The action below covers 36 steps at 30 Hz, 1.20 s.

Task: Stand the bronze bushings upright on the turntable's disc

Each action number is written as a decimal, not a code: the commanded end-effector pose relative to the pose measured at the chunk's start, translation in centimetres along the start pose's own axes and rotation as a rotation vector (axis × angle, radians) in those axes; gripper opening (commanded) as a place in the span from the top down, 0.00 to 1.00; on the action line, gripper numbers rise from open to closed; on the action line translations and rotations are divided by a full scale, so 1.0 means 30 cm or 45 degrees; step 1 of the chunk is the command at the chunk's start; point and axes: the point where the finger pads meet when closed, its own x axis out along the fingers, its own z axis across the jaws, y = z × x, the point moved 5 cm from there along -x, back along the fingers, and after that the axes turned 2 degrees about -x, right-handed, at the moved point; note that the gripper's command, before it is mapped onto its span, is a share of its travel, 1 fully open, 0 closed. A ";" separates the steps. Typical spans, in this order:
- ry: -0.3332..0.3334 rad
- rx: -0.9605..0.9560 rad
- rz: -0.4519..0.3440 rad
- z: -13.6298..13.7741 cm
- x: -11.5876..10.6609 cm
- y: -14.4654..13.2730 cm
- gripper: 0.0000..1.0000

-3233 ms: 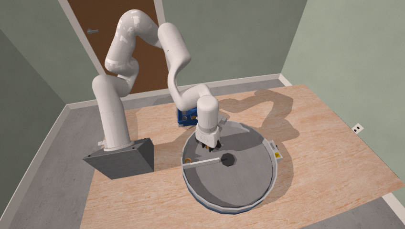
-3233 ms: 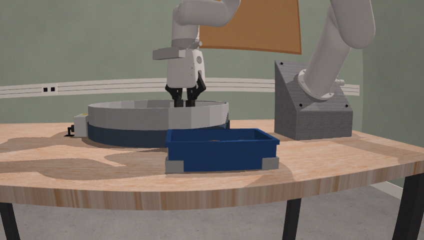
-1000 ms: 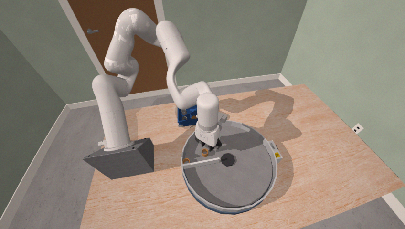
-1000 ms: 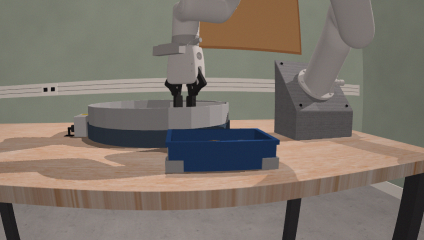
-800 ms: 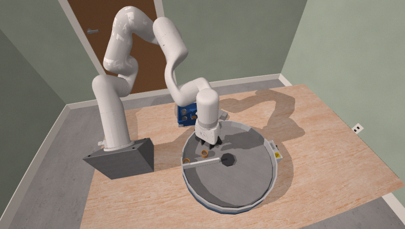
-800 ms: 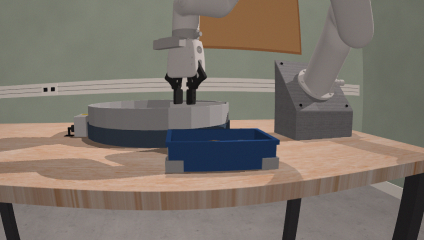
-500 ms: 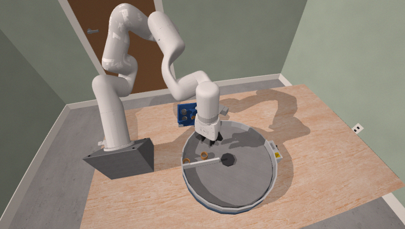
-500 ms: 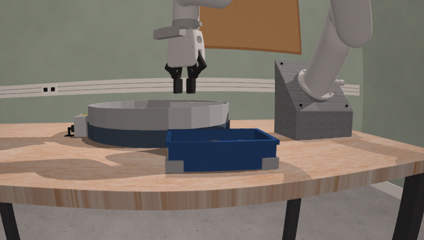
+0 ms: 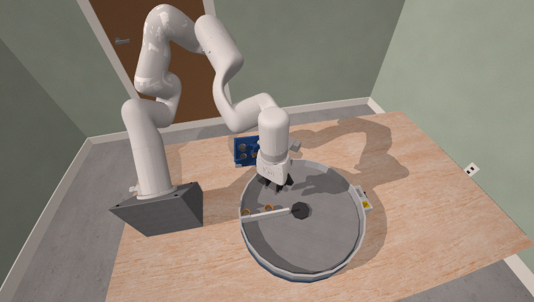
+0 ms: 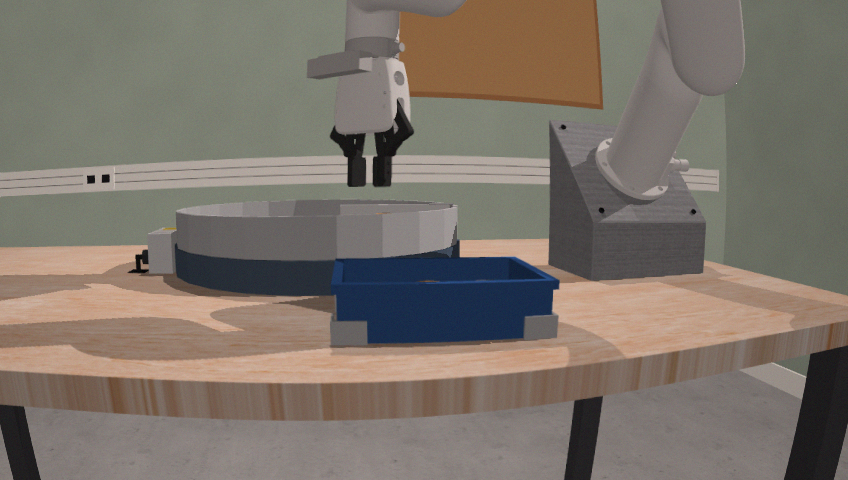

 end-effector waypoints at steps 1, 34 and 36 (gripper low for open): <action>-0.005 -0.016 0.001 -0.014 -0.005 0.018 0.59; -0.001 -0.500 0.006 -0.616 -0.006 0.486 0.59; -0.001 -0.500 0.006 -0.616 -0.006 0.486 0.59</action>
